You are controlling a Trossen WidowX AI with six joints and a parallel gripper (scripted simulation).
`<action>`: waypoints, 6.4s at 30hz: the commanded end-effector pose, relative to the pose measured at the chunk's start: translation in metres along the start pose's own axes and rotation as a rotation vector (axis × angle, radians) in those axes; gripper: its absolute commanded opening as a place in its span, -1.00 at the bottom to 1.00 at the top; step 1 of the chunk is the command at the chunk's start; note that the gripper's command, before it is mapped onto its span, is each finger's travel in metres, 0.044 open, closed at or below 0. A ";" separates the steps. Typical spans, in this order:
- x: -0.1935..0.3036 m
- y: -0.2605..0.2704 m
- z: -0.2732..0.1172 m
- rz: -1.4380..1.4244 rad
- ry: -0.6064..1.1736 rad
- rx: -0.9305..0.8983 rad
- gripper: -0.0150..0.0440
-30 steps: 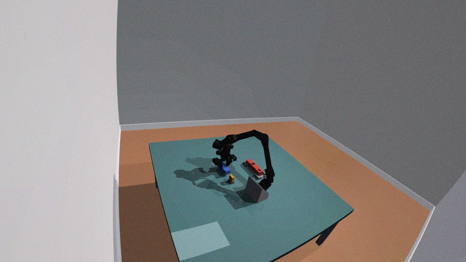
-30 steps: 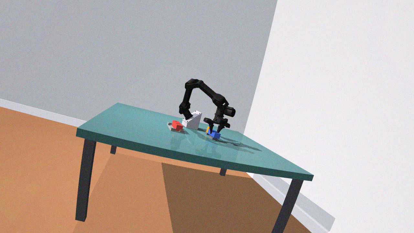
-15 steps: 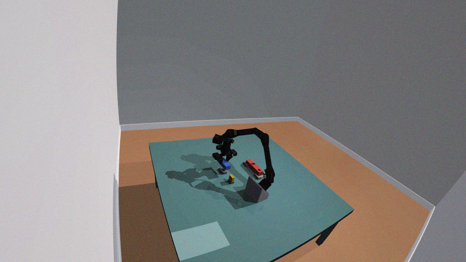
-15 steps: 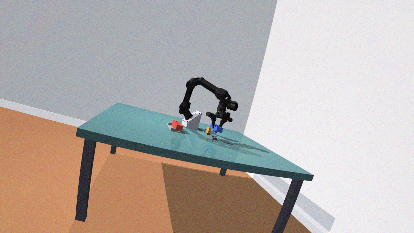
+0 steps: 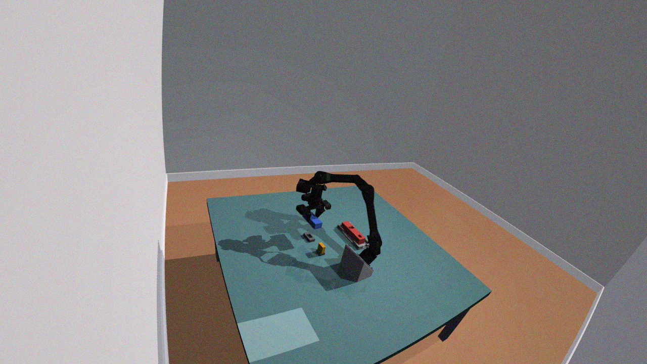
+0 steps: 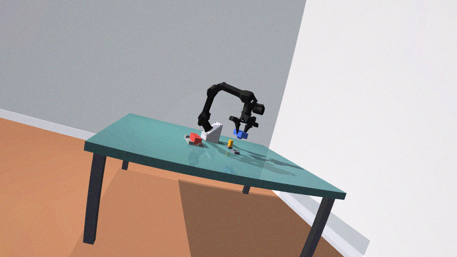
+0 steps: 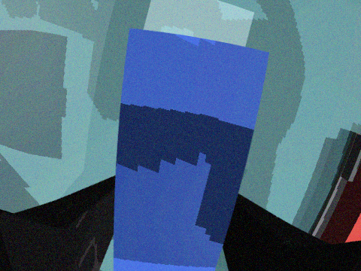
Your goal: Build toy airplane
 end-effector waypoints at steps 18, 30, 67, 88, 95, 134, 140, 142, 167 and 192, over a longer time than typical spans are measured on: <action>-0.007 -0.032 -0.027 -0.169 -0.001 -0.015 -0.49; -0.015 -0.071 -0.022 -0.378 -0.003 -0.022 -0.49; -0.010 -0.188 -0.001 -1.047 -0.011 -0.015 -0.49; 0.012 -0.249 0.014 -1.445 0.002 0.004 -0.49; 0.018 -0.261 0.018 -1.529 0.008 0.008 -0.40; 0.018 -0.262 0.030 -1.529 0.007 0.008 0.17; 0.018 -0.262 0.040 -1.529 0.007 0.008 0.17; 0.018 -0.262 0.043 -1.529 0.007 0.008 0.17; 0.017 -0.262 0.056 -1.525 0.001 0.007 -0.39; 0.015 -0.260 0.022 -1.536 -0.002 0.005 1.00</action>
Point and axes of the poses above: the point midway between the two fingers, 35 mm back from their tips, its own z axis out along the fingers, its own y axis across the jaws, x = y × z, the point moved 3 cm from there along -z, back along the fingers, and after that the axes turned 8 degrees about z, right-handed, at the moved point
